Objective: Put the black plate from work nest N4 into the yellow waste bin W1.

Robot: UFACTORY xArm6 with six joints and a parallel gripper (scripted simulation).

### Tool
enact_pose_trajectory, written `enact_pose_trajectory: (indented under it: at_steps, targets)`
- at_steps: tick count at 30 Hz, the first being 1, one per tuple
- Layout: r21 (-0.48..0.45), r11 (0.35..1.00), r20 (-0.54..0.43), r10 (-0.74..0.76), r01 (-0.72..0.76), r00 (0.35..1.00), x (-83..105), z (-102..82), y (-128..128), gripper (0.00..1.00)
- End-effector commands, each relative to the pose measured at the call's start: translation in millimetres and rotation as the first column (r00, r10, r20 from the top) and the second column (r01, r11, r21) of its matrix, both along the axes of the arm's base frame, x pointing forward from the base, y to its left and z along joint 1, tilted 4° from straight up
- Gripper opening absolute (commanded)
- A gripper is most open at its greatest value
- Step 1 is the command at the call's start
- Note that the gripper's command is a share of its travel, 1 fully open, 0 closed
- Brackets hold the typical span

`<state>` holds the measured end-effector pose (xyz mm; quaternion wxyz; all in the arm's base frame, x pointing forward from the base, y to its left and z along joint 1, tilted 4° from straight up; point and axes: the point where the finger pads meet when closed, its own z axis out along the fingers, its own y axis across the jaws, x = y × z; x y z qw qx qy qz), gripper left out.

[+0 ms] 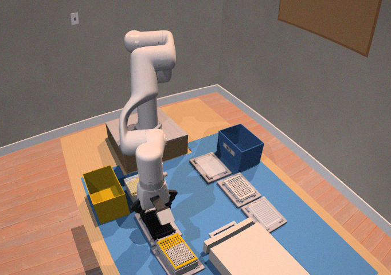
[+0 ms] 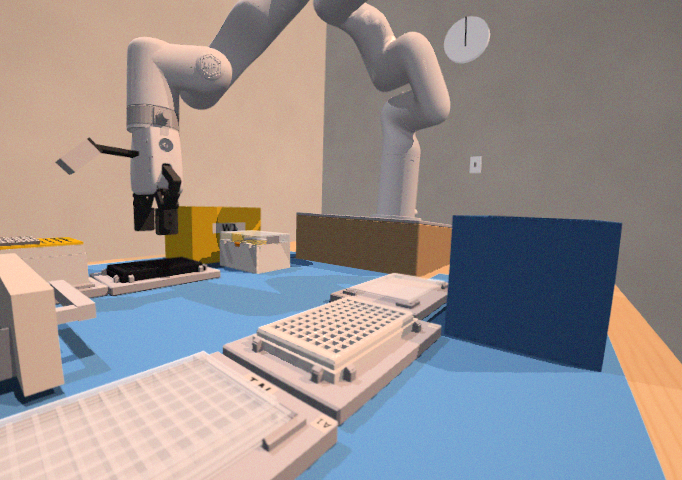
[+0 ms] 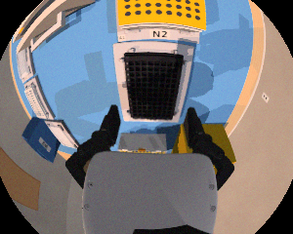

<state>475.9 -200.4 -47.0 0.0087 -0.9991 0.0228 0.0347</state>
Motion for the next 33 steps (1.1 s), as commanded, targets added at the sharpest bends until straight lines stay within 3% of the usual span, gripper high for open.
enact_pose_trajectory:
  at_steps: [1,19,33]
  targets:
    - [-0.002,1.0,0.004,0.0,0.0,1.0,1.3,-5.9,-0.6,1.0]
    - [-0.002,1.0,0.004,0.0,0.0,1.0,-0.5,-32.6,-0.1,1.0]
    - [-0.002,1.0,0.004,0.0,0.0,1.0,-0.6,-33.3,-0.1,1.0]
